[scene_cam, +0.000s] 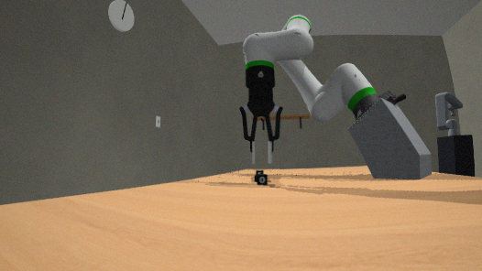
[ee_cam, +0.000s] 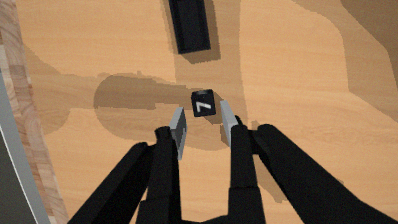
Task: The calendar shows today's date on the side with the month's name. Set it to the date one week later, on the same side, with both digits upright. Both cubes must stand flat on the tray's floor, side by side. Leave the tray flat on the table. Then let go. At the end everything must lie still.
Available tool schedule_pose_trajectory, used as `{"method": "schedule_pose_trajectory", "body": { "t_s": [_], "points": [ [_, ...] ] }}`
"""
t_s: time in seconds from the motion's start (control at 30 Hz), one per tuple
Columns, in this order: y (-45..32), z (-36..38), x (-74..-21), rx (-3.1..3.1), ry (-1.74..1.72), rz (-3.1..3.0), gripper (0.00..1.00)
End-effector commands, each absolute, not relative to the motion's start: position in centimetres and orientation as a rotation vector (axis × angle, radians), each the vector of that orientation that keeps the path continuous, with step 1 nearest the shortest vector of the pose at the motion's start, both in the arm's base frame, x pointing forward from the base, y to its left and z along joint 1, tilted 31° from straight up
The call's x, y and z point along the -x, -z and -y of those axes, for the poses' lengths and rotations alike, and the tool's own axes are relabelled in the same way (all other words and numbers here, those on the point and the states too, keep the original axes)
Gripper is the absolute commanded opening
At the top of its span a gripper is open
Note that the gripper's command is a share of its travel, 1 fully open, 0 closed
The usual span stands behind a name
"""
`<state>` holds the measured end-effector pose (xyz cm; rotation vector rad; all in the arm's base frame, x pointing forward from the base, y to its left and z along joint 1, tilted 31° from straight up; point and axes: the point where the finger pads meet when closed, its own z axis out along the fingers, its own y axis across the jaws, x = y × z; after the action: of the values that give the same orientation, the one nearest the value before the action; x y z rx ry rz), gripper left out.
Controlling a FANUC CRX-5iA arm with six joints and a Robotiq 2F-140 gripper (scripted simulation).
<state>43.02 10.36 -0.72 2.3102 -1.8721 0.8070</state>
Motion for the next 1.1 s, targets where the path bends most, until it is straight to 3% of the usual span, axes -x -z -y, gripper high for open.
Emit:
{"method": "schedule_pose_trajectory", "body": {
  "t_s": [0.0,0.37,0.4,1.07],
  "points": [
    [-1.3,-11.2,-42.2,-2.308,-0.807,1.872,0.28],
    [-2.6,-11.7,-41.7,-2.308,-0.807,1.872,0.28],
    [-2.6,-11.7,-41.7,-2.308,-0.807,1.872,1.00],
    [-2.7,-11.7,-41.7,-2.308,-0.806,1.872,1.00]
  ]
}}
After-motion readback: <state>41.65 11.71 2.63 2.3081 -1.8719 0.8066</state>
